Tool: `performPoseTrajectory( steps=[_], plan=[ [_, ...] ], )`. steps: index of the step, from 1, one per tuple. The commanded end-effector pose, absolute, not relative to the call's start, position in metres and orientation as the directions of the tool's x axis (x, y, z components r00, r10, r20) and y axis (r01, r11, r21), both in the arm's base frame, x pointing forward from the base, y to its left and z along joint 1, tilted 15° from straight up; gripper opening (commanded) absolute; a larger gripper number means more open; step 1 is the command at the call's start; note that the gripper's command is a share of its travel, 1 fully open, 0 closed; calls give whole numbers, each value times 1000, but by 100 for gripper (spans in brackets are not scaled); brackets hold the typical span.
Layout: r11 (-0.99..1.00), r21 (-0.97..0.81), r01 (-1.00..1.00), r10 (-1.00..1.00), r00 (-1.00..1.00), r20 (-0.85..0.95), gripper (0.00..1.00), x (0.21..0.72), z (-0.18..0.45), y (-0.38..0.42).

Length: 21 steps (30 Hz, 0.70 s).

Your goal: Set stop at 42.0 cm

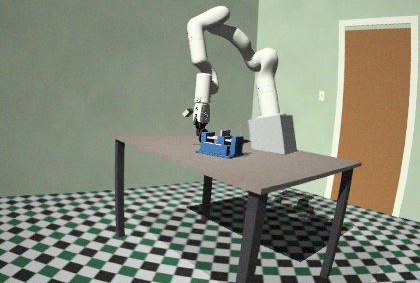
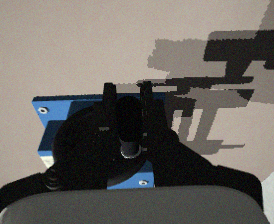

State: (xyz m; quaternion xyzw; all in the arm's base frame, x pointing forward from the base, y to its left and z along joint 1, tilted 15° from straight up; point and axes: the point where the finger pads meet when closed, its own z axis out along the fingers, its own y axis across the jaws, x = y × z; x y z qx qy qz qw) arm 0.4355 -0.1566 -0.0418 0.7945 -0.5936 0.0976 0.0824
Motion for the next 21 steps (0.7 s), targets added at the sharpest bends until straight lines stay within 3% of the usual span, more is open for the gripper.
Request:
performPoseTrajectory(
  steps=[1, 21],
  plan=[
    [-281, 16, -959, -927, 276, 253, 6, 439, -36, -154],
    [-281, 16, -959, -927, 276, 253, 6, 461, -29, -146]
  ],
)
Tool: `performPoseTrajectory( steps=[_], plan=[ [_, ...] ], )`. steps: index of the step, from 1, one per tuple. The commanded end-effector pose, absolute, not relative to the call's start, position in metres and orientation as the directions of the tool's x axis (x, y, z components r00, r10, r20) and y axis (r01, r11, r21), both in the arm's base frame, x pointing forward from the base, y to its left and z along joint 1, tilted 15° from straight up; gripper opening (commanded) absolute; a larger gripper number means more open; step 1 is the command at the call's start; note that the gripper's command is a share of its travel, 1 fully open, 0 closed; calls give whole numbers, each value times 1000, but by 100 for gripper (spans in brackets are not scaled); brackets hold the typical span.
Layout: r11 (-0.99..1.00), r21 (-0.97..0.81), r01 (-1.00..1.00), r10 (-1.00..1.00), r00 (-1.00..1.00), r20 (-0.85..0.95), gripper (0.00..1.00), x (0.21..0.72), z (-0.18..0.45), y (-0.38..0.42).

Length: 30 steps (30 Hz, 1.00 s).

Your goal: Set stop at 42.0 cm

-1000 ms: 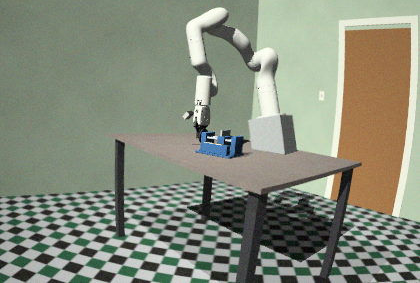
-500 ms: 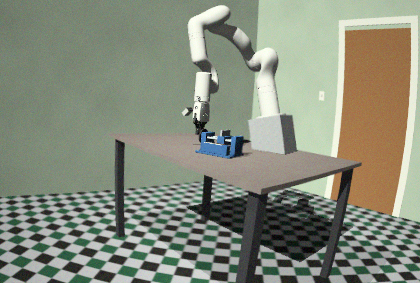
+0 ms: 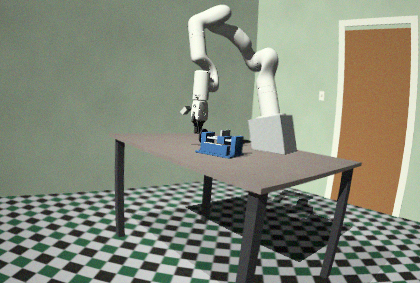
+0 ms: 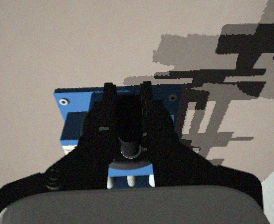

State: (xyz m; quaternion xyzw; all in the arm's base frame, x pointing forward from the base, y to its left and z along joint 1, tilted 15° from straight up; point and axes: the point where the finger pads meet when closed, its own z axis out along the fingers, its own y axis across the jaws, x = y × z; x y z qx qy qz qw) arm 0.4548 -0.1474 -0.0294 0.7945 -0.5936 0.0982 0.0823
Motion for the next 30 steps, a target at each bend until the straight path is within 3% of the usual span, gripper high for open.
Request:
performPoseTrajectory(
  steps=[1, 30],
  plan=[
    [-281, 16, -959, -927, 276, 253, 6, 463, -29, -145],
    [-281, 16, -959, -927, 276, 253, 6, 481, -72, -152]
  ],
)
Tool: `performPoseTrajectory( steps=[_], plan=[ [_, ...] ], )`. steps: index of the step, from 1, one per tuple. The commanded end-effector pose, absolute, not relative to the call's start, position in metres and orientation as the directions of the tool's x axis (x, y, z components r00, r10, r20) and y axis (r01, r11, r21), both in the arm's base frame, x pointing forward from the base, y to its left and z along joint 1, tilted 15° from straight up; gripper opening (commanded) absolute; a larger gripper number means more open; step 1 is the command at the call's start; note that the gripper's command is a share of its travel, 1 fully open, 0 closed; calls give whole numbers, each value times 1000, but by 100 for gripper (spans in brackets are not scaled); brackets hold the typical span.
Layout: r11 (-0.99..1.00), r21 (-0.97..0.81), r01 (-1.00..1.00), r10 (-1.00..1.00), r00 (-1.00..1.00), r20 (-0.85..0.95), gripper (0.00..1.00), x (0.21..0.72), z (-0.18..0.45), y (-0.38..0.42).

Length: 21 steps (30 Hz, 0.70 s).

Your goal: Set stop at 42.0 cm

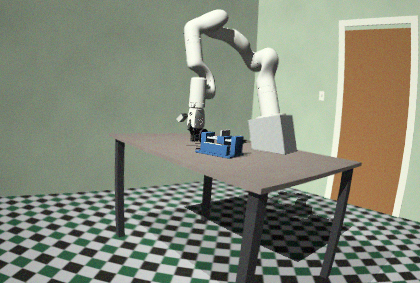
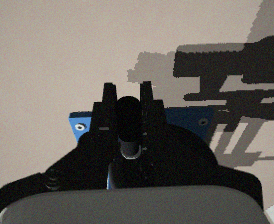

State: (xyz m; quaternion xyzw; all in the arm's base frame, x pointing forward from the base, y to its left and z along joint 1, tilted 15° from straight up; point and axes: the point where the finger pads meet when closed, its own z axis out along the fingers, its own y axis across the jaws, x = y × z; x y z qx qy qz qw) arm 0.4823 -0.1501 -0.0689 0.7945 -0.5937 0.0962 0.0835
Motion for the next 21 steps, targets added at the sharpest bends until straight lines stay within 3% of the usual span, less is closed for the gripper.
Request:
performPoseTrajectory(
  steps=[1, 21],
  plan=[
    [-281, 16, -959, -927, 276, 253, 6, 480, -73, -152],
    [-281, 16, -959, -927, 276, 253, 6, 464, -82, -159]
  ],
)
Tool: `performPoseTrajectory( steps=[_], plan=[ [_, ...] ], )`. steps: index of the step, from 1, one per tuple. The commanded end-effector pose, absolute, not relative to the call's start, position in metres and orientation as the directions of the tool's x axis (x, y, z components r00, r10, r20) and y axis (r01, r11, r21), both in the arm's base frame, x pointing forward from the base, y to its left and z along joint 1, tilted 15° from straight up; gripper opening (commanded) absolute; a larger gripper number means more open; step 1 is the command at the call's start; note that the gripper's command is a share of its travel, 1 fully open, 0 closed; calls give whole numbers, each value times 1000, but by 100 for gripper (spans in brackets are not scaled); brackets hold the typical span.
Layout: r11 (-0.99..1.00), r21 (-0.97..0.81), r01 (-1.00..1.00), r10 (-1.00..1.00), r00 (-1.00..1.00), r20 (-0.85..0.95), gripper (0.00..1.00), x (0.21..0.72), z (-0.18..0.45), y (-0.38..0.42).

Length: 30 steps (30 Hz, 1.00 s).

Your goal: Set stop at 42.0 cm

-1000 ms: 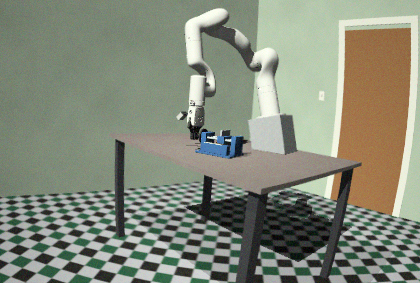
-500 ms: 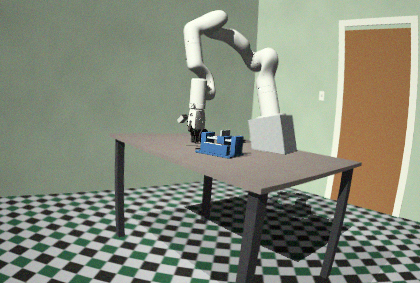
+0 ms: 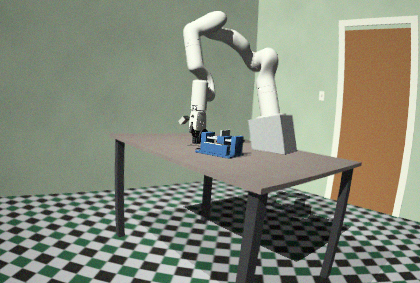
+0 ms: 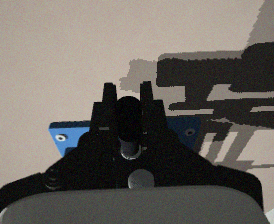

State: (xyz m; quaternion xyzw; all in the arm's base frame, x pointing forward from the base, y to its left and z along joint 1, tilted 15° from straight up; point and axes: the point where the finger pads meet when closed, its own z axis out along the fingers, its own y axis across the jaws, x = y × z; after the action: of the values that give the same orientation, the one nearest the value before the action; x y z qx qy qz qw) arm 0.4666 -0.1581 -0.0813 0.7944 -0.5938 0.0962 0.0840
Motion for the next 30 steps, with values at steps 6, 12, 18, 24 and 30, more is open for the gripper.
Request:
performPoseTrajectory(
  steps=[6, 12, 18, 24, 30],
  plan=[
    [-281, 16, -959, -927, 276, 253, 6, 458, -81, -161],
    [-281, 16, -959, -927, 276, 253, 6, 451, -80, -163],
    [-281, 16, -959, -927, 276, 253, 6, 440, -72, -164],
    [-281, 16, -959, -927, 276, 253, 6, 436, -65, -163],
    [-281, 16, -959, -927, 276, 253, 6, 433, -55, -161]
  ],
)
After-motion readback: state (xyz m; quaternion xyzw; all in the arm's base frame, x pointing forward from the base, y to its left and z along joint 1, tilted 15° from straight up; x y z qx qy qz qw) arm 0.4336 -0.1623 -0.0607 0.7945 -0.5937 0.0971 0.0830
